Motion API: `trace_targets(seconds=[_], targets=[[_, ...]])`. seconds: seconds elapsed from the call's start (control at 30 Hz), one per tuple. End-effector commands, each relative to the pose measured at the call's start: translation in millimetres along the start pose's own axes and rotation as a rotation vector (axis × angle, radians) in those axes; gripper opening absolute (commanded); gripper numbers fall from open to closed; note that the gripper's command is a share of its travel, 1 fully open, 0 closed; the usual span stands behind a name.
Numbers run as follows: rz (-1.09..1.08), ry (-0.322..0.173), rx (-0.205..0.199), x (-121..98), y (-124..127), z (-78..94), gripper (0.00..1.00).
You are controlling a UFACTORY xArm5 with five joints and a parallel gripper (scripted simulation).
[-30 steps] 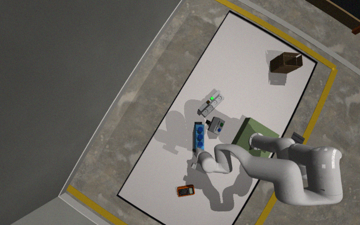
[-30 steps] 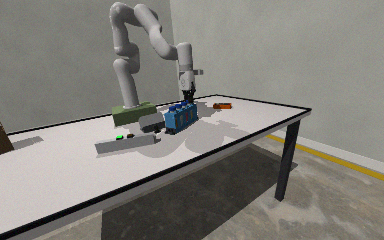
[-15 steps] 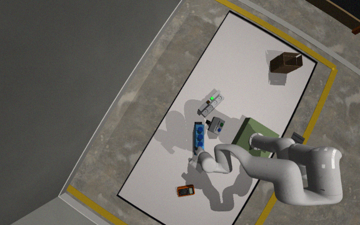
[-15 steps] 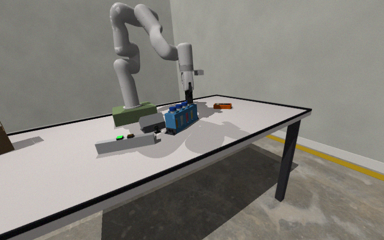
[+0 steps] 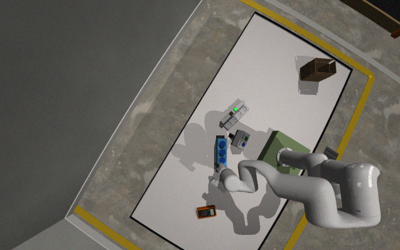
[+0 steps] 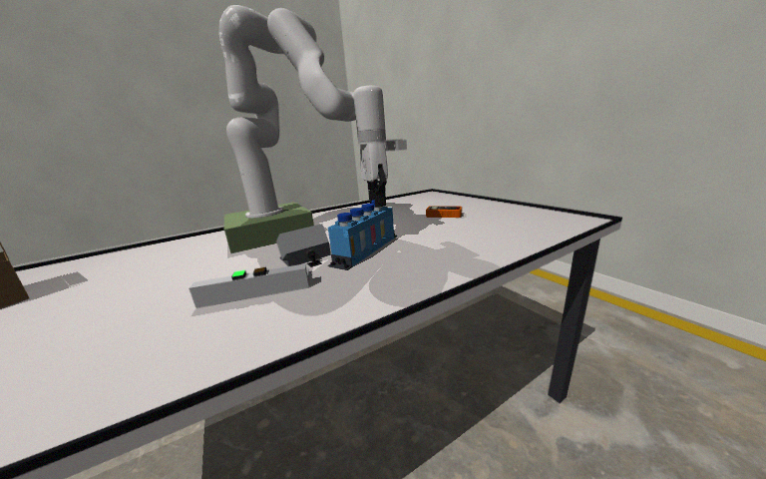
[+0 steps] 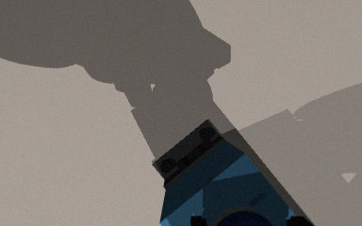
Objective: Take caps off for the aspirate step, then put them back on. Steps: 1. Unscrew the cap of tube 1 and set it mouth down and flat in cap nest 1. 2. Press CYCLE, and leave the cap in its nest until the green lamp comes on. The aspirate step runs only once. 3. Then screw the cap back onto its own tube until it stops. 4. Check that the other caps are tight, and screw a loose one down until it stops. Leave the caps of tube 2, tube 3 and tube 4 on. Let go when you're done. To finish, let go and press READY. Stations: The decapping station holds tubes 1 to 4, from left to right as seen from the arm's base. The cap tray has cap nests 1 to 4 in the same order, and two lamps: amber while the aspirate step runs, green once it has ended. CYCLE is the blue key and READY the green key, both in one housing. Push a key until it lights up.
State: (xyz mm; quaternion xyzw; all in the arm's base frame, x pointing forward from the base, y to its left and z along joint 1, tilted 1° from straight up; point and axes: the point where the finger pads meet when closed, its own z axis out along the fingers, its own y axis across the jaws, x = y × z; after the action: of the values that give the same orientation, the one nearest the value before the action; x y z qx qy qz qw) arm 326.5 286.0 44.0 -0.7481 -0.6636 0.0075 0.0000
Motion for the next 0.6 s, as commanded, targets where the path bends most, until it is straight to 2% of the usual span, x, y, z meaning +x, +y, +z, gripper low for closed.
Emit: trace_targets(seconds=[0.0, 0.33, 0.4, 0.43, 0.57], targets=[[-0.279, -0.001, -0.005, 0.8, 0.8, -1.4, 0.46], [-0.672, -0.002, -0.005, 0.8, 0.8, -1.4, 0.46], [-0.672, -0.002, -0.005, 0.8, 0.8, -1.4, 0.46], [-0.776, -0.003, -0.005, 0.8, 0.8, -1.4, 0.46], [-0.931, -0.003, -0.005, 0.8, 0.8, -1.4, 0.46]])
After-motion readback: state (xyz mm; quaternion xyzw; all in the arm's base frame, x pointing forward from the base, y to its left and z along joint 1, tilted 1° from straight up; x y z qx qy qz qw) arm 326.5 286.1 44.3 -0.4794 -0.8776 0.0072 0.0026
